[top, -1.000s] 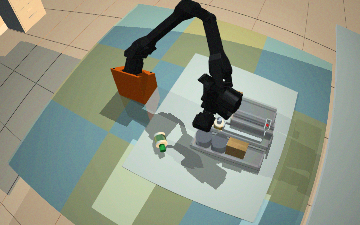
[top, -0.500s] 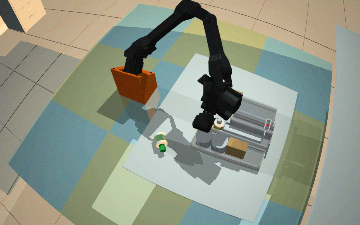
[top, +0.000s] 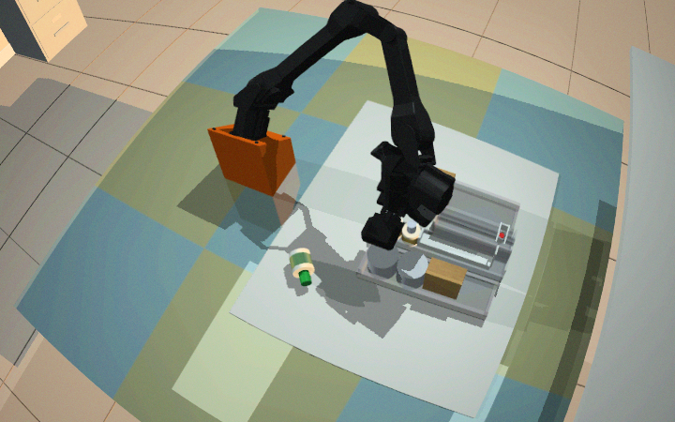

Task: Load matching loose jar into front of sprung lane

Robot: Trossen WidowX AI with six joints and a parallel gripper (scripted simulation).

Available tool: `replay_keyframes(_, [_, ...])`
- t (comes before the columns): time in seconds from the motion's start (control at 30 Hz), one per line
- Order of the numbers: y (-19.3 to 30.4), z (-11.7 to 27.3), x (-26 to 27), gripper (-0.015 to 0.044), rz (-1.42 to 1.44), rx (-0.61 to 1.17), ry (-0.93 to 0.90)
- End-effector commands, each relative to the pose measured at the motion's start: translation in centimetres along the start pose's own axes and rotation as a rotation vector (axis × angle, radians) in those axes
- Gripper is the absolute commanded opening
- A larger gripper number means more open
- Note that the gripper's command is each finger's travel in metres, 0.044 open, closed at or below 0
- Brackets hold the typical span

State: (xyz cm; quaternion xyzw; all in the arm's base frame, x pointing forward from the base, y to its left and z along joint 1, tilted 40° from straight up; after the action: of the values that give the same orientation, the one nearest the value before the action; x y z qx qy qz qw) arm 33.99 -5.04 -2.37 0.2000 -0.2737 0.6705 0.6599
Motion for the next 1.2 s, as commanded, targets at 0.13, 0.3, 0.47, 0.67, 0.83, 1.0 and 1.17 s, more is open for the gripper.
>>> replay_keyframes(0.13, [-0.42, -0.25, 0.22, 0.0, 0.011, -0.017, -0.007])
replay_keyframes(0.3, [-0.4, -0.39, 0.25, 0.0, 0.011, -0.017, -0.007])
replay_keyframes(0.47, [-0.34, -0.46, 0.27, 0.0, 0.011, -0.017, -0.007])
replay_keyframes(0.67, [-0.24, -0.46, 0.28, 0.0, 0.011, -0.017, -0.007])
replay_keyframes(0.83, [-0.15, -0.46, 0.28, 0.0, 0.011, -0.017, -0.007])
replay_keyframes(1.0, [-0.07, -0.46, 0.29, 0.0, 0.011, -0.017, -0.007])
replay_keyframes(1.17, [0.01, -0.47, 0.3, 0.0, 0.011, -0.017, -0.007])
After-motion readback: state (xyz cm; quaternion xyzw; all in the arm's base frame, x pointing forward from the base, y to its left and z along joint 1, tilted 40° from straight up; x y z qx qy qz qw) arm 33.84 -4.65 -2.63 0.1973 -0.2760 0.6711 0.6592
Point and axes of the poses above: the point midway between the two fingers, 35 mm back from their tips, its own z axis back along the fingers, its own x axis across the jaws, y = z × x, the point moved 5 cm from there along z, back along the fingers, and after that the axes turned 7 degrees about z, right-handed, at the moved point
